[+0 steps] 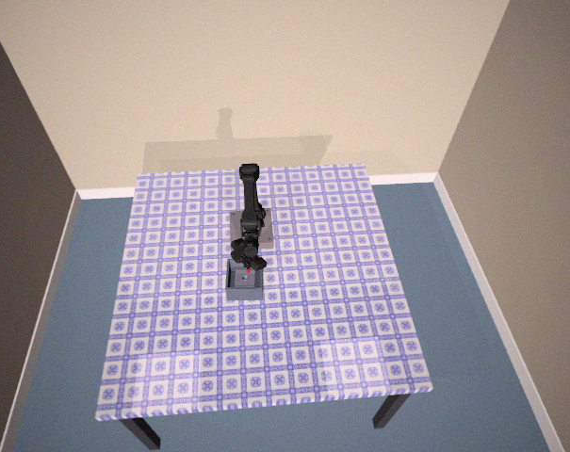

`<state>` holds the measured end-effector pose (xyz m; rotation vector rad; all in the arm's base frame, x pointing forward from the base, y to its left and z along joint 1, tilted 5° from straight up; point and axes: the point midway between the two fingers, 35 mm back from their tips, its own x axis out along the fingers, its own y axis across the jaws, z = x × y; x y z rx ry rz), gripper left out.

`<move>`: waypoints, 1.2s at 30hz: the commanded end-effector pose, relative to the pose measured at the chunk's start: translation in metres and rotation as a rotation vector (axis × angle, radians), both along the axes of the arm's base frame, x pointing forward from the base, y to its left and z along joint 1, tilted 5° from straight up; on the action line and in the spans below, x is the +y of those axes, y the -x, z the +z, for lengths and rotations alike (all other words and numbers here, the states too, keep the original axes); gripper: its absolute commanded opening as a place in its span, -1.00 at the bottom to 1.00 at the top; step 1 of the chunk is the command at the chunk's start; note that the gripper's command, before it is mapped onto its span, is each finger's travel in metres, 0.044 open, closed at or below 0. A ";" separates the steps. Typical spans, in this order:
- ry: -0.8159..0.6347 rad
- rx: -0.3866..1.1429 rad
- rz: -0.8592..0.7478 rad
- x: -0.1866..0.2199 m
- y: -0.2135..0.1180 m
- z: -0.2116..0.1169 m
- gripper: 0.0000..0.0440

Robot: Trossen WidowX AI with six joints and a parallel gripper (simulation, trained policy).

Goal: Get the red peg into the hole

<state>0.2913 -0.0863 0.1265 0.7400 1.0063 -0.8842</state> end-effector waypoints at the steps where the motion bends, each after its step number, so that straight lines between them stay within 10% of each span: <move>1: -0.016 0.011 -0.010 -0.007 -0.004 -0.008 -0.98; 12: -0.046 0.056 -0.021 -0.020 -0.013 -0.035 -0.96; 19: -0.048 0.109 0.010 -0.026 -0.015 -0.050 -0.36; 36: -0.052 0.169 0.094 -0.039 -0.045 -0.047 -0.48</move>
